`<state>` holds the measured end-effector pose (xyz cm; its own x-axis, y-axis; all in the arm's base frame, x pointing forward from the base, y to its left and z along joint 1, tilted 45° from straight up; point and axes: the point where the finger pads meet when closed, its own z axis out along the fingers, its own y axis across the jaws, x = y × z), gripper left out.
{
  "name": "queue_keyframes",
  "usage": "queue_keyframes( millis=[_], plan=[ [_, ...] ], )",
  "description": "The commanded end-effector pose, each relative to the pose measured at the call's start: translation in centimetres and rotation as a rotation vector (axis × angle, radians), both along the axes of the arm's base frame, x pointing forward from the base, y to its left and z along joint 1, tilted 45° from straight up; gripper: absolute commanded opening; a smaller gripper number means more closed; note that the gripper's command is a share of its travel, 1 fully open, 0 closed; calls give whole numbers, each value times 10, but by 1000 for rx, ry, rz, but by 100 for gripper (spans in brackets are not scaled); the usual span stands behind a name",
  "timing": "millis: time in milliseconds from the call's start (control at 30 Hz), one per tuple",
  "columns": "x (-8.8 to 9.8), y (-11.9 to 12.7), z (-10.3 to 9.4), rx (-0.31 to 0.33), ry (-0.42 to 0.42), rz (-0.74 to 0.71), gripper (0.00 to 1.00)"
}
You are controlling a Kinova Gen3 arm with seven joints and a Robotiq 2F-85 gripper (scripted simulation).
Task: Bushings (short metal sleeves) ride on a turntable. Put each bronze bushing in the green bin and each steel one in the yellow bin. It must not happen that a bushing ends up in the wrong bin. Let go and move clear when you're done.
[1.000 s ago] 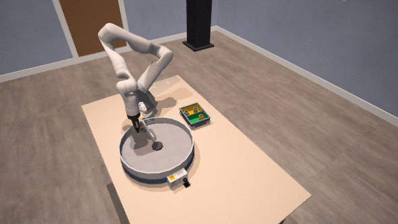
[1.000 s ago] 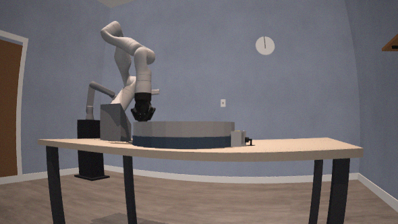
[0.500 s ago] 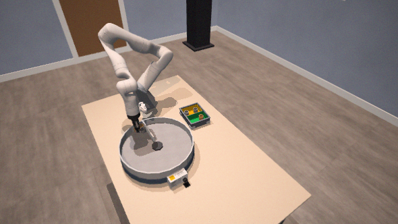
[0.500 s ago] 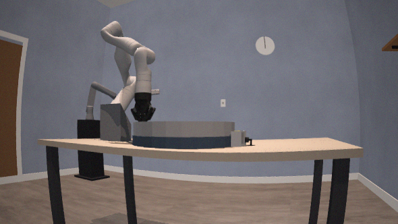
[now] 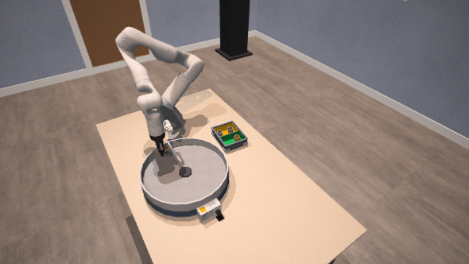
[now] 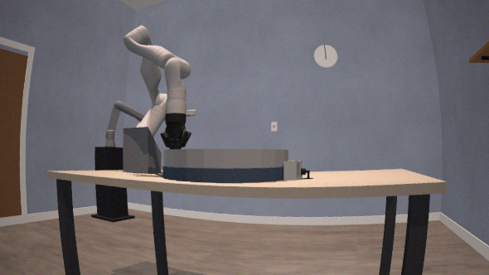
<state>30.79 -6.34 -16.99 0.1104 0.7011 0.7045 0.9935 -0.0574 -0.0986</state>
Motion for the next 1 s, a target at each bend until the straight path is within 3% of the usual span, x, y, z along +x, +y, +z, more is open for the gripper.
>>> queue_keyframes(
  millis=[0,967],
  plan=[
    [0,-4,3,-1,1,-2,0],
    [1,-11,11,0,3,-4,0]
  ],
)
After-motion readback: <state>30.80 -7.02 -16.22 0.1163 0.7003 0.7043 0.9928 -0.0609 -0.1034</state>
